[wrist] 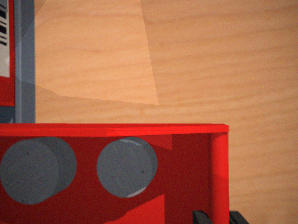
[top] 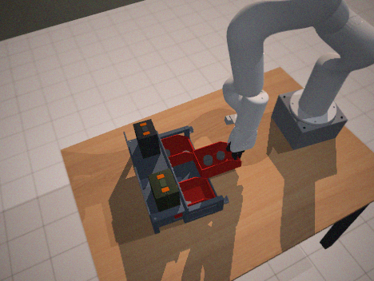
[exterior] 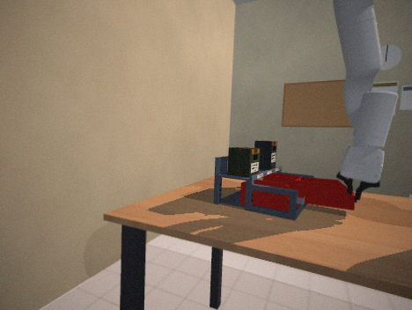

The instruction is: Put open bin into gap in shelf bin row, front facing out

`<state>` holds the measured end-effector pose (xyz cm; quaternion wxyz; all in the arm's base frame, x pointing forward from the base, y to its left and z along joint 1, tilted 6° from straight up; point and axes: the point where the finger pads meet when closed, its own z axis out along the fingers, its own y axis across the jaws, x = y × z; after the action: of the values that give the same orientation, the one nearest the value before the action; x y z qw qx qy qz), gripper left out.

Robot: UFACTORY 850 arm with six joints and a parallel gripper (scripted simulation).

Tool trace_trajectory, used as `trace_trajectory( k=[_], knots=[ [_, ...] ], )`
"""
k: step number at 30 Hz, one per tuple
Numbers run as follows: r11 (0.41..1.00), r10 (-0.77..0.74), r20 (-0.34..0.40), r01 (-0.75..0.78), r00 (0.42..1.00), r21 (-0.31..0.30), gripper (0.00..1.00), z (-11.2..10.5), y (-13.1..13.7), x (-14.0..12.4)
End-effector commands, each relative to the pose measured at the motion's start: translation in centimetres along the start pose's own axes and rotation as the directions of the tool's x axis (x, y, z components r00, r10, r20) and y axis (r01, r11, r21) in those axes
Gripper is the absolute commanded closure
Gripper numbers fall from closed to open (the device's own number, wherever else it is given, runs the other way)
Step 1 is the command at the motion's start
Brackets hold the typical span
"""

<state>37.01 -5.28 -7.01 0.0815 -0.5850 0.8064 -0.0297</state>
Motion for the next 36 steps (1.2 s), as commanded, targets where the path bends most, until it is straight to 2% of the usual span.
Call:
trace_trajectory(
  k=[1,7,19,24,36],
  knots=[
    [1.0,0.0,0.0,0.0,1.0,0.001,1.0,-0.02,-0.06,-0.01],
    [0.998,0.0,0.0,0.0,1.0,-0.059,1.0,-0.02,-0.06,-0.01],
    [0.998,0.0,0.0,0.0,1.0,-0.059,1.0,-0.02,-0.06,-0.01],
    [0.993,0.0,-0.001,0.0,1.0,-0.117,1.0,-0.02,-0.05,-0.01],
    [0.993,0.0,-0.001,0.0,1.0,-0.117,1.0,-0.02,-0.05,-0.01]
  ],
)
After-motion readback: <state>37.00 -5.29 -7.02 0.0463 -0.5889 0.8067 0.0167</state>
